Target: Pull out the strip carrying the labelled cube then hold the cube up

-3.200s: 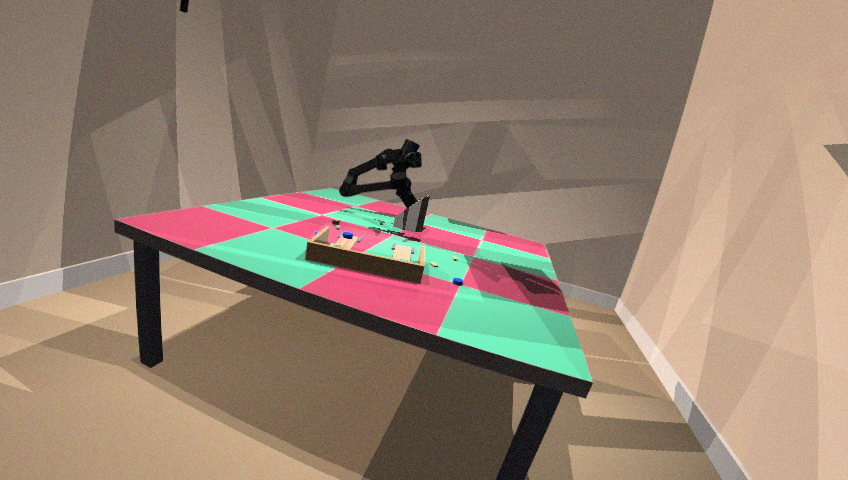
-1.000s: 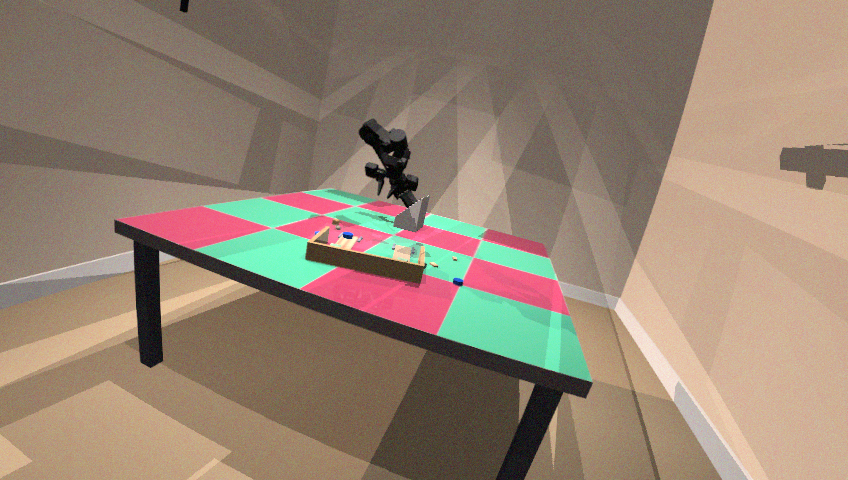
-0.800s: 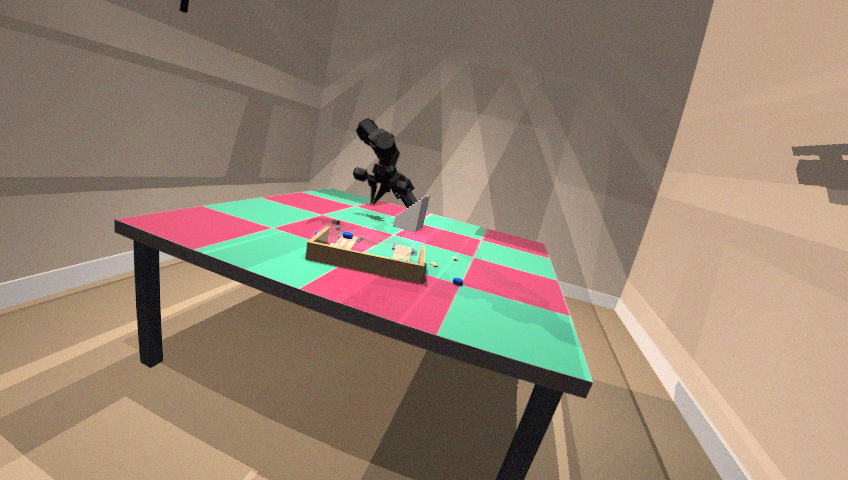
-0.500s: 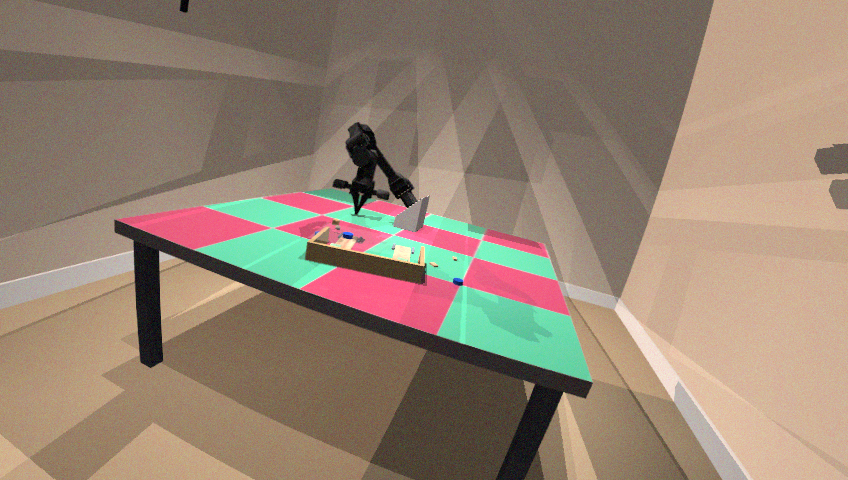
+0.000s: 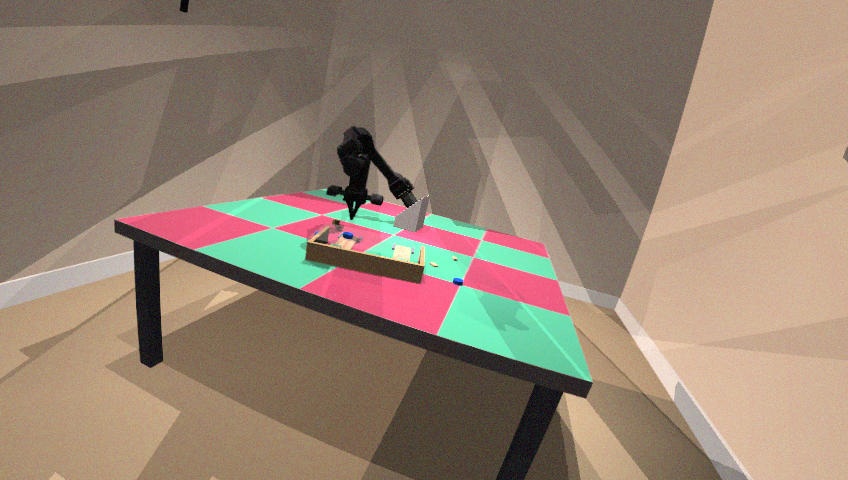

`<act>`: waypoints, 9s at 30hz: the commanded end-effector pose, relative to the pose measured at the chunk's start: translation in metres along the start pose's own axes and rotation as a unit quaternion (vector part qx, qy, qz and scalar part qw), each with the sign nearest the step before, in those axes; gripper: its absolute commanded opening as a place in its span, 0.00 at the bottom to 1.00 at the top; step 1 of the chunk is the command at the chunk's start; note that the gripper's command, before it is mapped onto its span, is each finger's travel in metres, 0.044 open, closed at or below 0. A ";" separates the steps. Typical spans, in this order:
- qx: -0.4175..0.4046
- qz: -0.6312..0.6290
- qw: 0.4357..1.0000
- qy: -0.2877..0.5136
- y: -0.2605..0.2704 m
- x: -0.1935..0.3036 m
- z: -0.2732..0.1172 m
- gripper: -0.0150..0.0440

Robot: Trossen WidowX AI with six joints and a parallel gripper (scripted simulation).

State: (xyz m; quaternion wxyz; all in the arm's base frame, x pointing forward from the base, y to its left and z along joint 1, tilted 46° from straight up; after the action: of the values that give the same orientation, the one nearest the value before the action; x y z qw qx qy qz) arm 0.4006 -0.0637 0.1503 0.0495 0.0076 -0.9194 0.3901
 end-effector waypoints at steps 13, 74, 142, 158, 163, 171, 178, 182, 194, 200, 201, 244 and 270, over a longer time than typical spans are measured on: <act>-0.002 -0.001 1.000 0.002 0.000 0.000 0.027 0.25; -0.001 -0.001 1.000 0.003 0.002 0.004 0.066 0.25; -0.001 -0.002 1.000 0.004 0.000 0.041 0.066 0.25; 0.000 -0.003 1.000 0.004 -0.001 0.065 0.069 0.25; 0.000 -0.003 1.000 0.004 -0.002 0.073 0.069 0.25; 0.000 -0.003 1.000 0.004 -0.002 0.085 0.070 0.25; 0.000 -0.003 1.000 0.005 -0.003 0.096 0.070 0.25; 0.000 -0.003 1.000 0.005 -0.003 0.102 0.070 0.25; 0.000 -0.004 1.000 0.005 -0.004 0.120 0.071 0.25; 0.000 -0.004 1.000 0.005 -0.004 0.129 0.071 0.25; 0.000 -0.004 1.000 0.005 -0.005 0.130 0.071 0.25; 0.000 -0.005 1.000 0.007 -0.008 0.194 0.071 0.25; -0.001 -0.024 1.000 0.006 -0.011 0.185 0.024 0.39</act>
State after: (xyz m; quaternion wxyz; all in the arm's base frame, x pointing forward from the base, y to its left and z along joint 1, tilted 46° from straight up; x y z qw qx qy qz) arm 0.2066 -0.0851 0.1609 0.0570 0.0156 -0.9202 0.3870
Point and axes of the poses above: the point midway between the two fingers, 35 mm back from their tips, its own z axis out along the fingers, its own y axis across the jaws, x = y × z, the point moved 9 cm from there along -z, back along the fingers, and after that the axes turned 4 degrees about z, right-handed, at the moved point
